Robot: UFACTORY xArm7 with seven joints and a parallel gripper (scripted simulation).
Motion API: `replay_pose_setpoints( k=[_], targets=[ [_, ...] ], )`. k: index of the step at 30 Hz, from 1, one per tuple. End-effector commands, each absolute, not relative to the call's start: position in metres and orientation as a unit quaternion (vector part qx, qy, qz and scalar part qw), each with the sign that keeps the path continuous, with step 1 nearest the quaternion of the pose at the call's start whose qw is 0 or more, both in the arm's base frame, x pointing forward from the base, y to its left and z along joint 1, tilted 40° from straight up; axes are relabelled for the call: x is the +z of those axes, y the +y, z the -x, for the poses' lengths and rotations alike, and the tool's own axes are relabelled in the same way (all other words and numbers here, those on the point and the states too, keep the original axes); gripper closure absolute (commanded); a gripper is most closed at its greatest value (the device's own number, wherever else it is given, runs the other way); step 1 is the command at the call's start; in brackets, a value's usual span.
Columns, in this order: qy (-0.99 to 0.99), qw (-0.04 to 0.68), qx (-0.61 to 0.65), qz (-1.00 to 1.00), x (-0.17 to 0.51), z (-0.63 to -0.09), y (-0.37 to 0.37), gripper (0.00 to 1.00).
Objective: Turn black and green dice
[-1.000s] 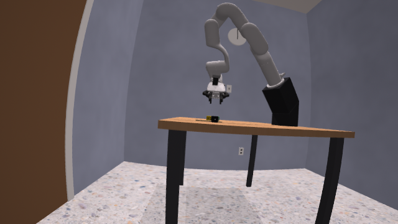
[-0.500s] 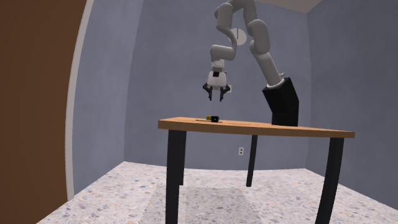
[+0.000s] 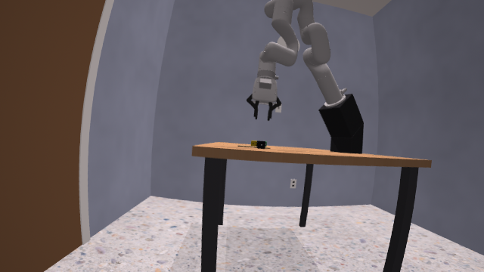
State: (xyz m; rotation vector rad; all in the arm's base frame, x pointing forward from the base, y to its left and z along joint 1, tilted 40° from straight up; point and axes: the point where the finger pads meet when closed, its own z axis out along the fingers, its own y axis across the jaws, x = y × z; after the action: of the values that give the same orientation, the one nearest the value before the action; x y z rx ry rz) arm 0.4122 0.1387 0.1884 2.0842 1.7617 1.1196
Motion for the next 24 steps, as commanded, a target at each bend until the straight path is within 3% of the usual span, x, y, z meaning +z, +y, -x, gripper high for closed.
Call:
replay_pose_setpoints(
  k=[1,12,13,24],
  targets=[
    [0.594,0.112,0.327,-0.727,0.1890,-0.4111,0.1402,0.53],
    [0.590,0.126,0.317,-0.731,0.1915,-0.4113,0.1429,0.53],
    [0.590,0.126,0.317,-0.731,0.1915,-0.4113,0.1429,0.00],
    [0.599,0.128,0.318,-0.724,0.1900,-0.4139,0.1433,0.00]
  ],
)
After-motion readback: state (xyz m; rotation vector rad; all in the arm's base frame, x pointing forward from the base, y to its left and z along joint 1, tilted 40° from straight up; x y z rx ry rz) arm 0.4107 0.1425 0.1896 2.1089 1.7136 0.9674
